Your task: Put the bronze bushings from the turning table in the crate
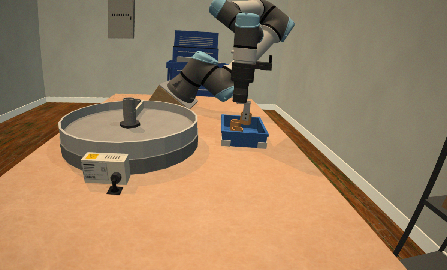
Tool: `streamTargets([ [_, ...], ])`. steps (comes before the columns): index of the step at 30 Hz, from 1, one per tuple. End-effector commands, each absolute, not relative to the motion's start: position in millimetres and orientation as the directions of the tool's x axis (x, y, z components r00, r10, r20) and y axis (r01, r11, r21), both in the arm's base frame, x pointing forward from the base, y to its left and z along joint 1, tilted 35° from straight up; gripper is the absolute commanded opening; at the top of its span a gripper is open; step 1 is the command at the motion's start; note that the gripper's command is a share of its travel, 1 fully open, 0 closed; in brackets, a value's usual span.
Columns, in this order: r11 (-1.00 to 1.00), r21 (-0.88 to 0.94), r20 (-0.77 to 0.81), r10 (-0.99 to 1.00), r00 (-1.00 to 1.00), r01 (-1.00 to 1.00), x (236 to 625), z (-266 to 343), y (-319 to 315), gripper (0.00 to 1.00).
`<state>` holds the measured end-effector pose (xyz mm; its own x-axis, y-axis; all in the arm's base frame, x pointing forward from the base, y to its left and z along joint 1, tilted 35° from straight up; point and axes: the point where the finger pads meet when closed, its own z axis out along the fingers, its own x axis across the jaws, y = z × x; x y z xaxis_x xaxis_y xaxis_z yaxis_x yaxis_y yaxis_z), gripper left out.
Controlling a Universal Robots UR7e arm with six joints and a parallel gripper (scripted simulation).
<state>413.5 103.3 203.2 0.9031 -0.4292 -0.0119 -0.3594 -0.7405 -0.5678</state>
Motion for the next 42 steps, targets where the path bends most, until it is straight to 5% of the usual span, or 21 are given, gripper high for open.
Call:
streamTargets([
  [1, -0.741, -0.568, -0.011, -0.429, 0.903, -0.359, 414.6, 200.2, 105.1, 0.00],
  [42, -0.741, -0.568, -0.011, -0.430, 0.903, -0.359, 418.7, 186.2, 113.9, 0.00],
])
